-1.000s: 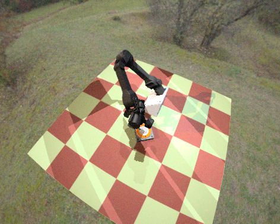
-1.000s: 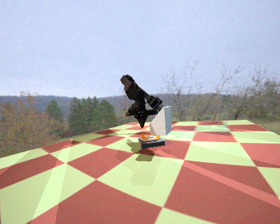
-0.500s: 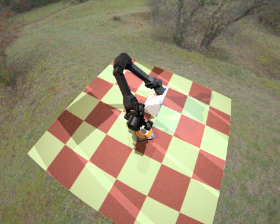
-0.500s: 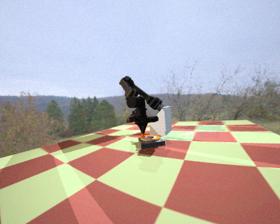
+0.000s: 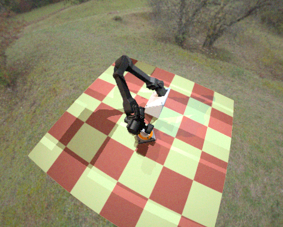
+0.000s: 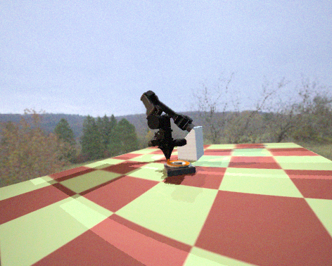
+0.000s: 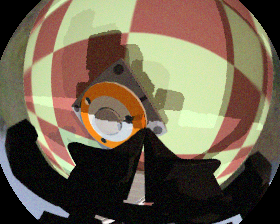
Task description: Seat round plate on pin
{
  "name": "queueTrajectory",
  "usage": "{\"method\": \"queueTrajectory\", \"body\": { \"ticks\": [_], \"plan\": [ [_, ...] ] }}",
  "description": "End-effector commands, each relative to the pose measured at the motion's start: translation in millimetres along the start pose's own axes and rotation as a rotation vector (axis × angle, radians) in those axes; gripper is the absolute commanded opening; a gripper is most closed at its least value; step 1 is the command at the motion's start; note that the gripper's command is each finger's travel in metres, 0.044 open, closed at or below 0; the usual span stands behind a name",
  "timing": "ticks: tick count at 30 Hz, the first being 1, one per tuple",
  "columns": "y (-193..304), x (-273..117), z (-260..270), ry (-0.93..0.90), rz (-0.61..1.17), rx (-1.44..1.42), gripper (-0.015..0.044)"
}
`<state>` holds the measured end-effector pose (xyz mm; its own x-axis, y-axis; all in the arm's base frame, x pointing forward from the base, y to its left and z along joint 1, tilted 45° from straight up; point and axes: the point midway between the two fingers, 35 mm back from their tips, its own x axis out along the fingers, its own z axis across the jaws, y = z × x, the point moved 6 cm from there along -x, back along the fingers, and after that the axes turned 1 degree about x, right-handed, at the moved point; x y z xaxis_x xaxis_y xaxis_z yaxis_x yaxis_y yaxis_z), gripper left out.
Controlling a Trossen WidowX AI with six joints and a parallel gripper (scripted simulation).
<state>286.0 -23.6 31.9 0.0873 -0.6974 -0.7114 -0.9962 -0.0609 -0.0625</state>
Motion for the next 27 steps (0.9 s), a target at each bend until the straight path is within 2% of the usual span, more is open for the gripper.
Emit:
{"method": "queueTrajectory", "body": {
  "ticks": [1, 22, 27],
  "plan": [
    [-7, 0, 0, 0.003, -0.003, -0.001, 0.0],
    [-19, 0, 4, 0.003, -0.003, 0.0, 0.0],
    [-19, -18, 5, 0.0, -0.003, 0.0, 0.0]
  ]
}}
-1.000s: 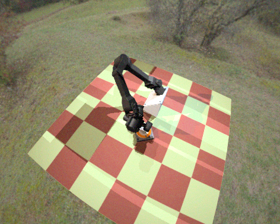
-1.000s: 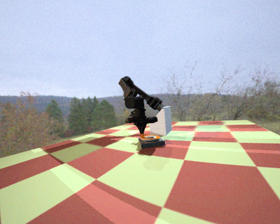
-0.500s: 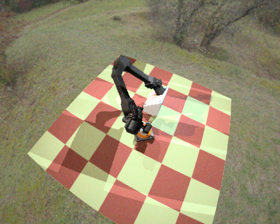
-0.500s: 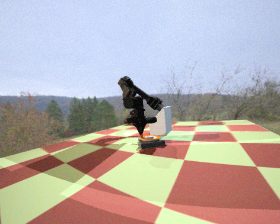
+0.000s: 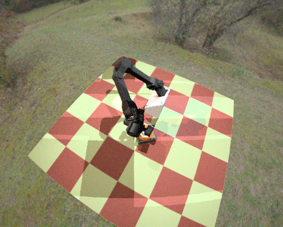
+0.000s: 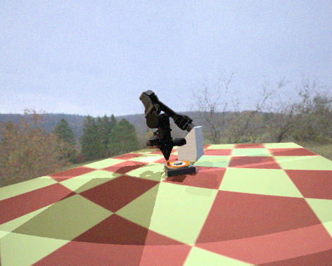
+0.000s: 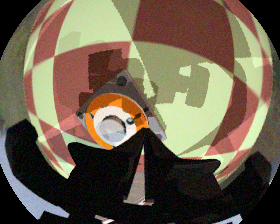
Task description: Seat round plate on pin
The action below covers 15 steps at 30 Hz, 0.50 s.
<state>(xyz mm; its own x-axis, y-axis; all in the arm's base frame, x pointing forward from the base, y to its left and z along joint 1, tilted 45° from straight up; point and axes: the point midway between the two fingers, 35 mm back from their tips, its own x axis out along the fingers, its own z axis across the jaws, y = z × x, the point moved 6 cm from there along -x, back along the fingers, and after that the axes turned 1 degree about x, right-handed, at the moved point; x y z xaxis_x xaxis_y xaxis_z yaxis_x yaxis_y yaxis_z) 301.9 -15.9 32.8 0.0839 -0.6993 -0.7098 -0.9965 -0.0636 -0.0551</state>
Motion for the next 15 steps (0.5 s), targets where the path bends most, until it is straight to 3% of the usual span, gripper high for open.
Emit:
{"method": "queueTrajectory", "body": {
  "ticks": [1, 6, 15],
  "plan": [
    [-2, -19, 0, -0.003, -0.007, 0.007, 0.0],
    [1, -43, 1, -0.003, -0.007, 0.007, 0.0],
    [0, -35, 2, 0.001, -0.011, -0.001, 0.0]
  ]
}}
